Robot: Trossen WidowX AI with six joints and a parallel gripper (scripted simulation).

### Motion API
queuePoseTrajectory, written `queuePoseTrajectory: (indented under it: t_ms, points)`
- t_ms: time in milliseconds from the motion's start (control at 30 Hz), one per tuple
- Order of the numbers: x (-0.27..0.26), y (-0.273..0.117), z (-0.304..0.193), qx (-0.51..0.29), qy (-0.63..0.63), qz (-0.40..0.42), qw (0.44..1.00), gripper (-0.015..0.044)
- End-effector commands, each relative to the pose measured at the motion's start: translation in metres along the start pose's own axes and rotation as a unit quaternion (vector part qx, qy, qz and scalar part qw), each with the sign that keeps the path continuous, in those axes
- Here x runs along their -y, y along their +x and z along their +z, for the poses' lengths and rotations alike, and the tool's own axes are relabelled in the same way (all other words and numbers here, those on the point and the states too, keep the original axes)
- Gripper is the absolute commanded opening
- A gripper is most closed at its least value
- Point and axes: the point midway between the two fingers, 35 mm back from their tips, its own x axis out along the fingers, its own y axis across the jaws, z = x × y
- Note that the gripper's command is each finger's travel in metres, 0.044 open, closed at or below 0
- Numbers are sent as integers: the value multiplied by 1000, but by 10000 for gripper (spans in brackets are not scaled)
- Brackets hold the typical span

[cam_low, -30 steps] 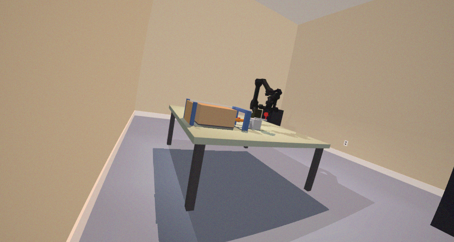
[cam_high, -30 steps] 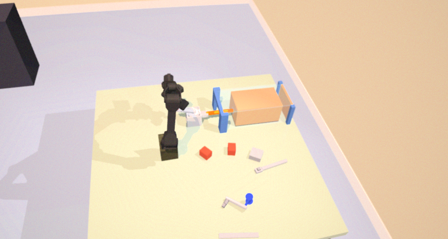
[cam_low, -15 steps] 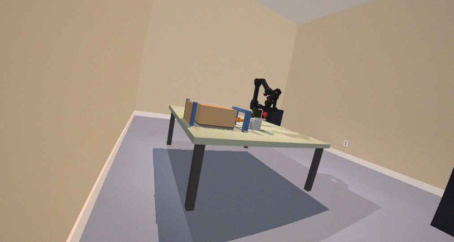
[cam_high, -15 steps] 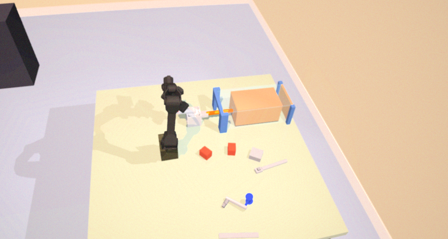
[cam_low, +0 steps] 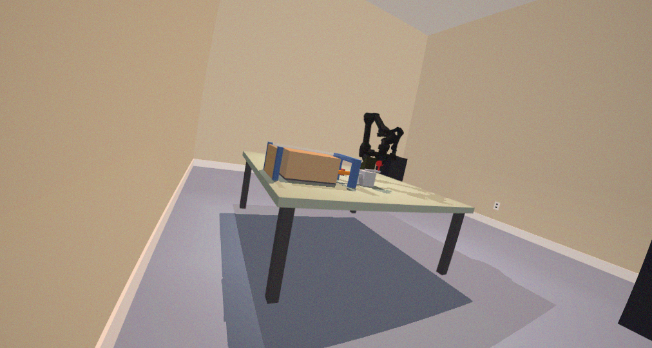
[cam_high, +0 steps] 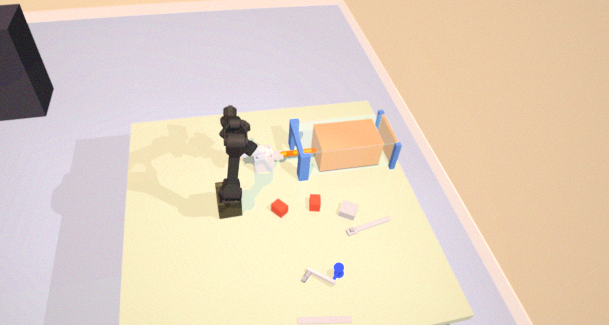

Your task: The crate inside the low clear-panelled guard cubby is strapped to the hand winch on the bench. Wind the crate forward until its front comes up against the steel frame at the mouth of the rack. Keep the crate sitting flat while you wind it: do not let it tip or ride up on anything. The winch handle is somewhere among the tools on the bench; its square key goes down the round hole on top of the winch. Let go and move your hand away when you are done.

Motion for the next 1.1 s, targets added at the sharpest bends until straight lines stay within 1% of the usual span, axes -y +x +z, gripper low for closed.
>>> queuePoseTrajectory:
  t_ms: [0,1067]
  points:
    - [23,-2,-12,-9,-6,-15,1000,0]
    - [56,-4,-16,-10,-6,-16,1000,0]
